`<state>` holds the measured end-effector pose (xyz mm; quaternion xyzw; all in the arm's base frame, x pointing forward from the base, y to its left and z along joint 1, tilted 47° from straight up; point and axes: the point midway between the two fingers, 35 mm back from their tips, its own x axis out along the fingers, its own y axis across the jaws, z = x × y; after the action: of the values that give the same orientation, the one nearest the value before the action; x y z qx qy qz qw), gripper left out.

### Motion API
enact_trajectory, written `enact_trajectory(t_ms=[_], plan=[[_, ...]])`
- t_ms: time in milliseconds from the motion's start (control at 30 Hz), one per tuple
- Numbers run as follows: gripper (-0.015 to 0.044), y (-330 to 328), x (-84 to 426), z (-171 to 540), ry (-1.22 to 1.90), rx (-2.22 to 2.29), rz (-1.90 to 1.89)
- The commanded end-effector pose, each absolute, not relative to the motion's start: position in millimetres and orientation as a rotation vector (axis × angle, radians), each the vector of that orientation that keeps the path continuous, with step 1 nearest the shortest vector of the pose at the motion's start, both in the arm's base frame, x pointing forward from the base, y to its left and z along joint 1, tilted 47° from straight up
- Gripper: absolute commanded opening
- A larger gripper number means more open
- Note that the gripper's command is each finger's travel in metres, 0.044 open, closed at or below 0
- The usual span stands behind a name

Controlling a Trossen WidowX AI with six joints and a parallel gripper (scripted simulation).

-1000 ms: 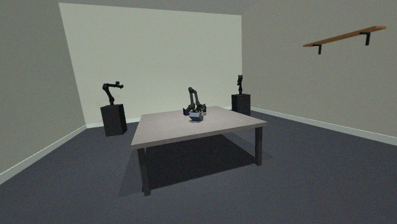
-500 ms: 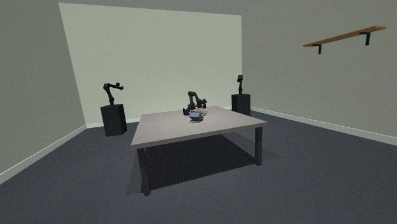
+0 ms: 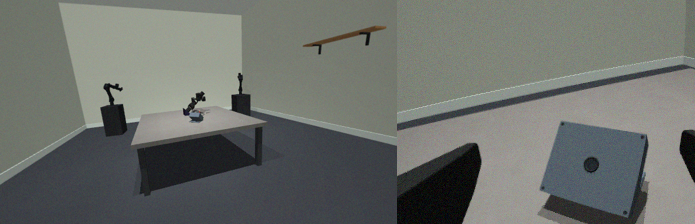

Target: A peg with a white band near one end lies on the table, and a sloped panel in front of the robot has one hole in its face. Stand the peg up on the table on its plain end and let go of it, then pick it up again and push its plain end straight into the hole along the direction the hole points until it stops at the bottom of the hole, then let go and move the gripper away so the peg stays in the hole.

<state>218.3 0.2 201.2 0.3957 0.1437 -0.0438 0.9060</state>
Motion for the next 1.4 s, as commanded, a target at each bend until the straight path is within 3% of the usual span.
enact_trajectory(t_ms=[0,700,1367], plan=[[0.044,-5,211,212,0.274,0.794,-0.071],[0.044,13,220,167,0.886,0.621,-0.013],[0.044,40,219,150,1.462,0.591,0.329]])
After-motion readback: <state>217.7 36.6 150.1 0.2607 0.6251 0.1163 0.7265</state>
